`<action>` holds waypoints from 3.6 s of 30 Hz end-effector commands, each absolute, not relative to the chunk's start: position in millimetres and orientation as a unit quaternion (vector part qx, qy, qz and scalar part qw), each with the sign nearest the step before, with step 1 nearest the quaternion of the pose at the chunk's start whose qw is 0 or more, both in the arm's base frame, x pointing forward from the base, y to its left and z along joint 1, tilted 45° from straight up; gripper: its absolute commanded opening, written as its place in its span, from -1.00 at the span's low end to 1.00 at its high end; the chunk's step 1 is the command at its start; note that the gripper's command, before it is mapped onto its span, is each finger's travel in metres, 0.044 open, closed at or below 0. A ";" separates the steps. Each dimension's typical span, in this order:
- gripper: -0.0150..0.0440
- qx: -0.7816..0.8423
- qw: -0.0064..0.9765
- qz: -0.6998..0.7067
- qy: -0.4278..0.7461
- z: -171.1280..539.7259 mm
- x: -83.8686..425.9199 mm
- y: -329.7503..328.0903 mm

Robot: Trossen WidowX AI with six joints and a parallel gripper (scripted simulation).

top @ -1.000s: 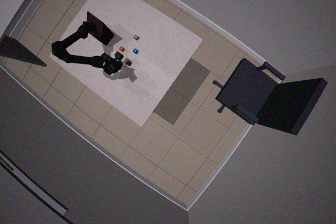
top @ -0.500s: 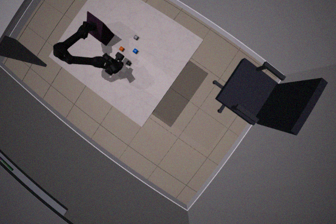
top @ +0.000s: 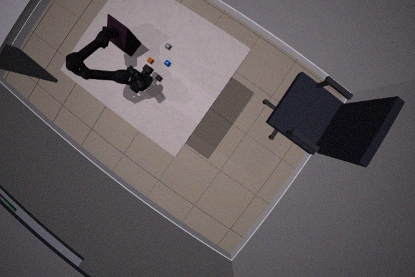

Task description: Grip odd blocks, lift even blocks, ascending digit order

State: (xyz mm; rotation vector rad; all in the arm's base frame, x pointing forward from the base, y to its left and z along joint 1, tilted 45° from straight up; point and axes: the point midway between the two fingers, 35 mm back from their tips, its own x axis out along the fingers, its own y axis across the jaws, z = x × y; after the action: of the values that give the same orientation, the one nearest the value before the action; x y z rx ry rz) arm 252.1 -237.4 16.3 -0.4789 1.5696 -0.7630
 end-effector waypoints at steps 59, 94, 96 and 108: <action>-0.08 -0.208 0.619 -0.329 0.682 15.5 252.4 -237.1; 0.15 -0.206 0.620 -0.328 0.683 98.0 270.4 -156.0; -0.03 -0.206 0.620 -0.328 0.683 98.0 270.4 -156.0; -0.08 -0.204 0.622 -0.325 0.682 90.5 276.5 -148.4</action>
State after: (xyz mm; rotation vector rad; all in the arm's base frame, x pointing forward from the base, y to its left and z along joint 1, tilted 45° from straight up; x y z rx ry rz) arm 271.1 -155.0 96.1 -0.4690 1.5687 -0.7515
